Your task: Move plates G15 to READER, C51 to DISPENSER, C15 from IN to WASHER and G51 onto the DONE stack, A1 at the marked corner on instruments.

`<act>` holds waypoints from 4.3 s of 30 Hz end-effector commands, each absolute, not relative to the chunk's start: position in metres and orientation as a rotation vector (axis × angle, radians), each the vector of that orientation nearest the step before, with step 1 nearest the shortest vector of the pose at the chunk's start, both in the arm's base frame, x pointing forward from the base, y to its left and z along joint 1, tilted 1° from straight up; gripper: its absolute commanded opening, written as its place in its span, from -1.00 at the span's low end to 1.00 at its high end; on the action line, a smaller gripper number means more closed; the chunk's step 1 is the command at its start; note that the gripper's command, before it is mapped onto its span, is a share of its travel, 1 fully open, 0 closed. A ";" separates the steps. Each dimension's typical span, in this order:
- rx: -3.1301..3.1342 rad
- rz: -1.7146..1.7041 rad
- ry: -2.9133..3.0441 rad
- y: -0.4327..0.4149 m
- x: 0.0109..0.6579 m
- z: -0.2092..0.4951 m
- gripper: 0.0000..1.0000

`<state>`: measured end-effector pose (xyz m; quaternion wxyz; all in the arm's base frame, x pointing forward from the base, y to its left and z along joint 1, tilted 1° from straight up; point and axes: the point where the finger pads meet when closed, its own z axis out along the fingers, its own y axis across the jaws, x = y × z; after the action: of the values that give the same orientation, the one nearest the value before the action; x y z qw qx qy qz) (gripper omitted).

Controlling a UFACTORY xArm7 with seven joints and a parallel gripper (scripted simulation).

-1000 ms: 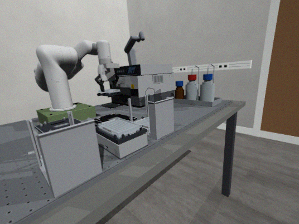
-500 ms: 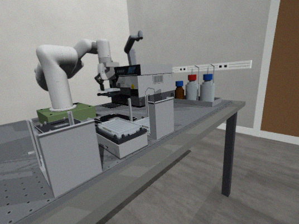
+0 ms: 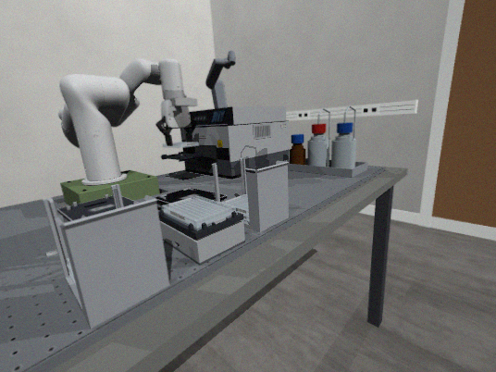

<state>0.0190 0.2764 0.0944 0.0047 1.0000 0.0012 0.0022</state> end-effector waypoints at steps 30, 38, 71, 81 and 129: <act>3.134 0.008 0.005 0.277 0.019 0.134 -1.00; 3.134 0.008 0.005 0.277 0.019 0.144 -1.00; 3.134 0.008 0.002 0.273 0.038 0.163 -1.00; 3.134 0.008 0.002 0.267 0.064 0.164 -1.00; 3.134 0.010 -0.007 0.222 0.195 0.165 -1.00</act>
<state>0.1885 0.2299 0.1638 0.0047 1.0000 -0.0024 0.0024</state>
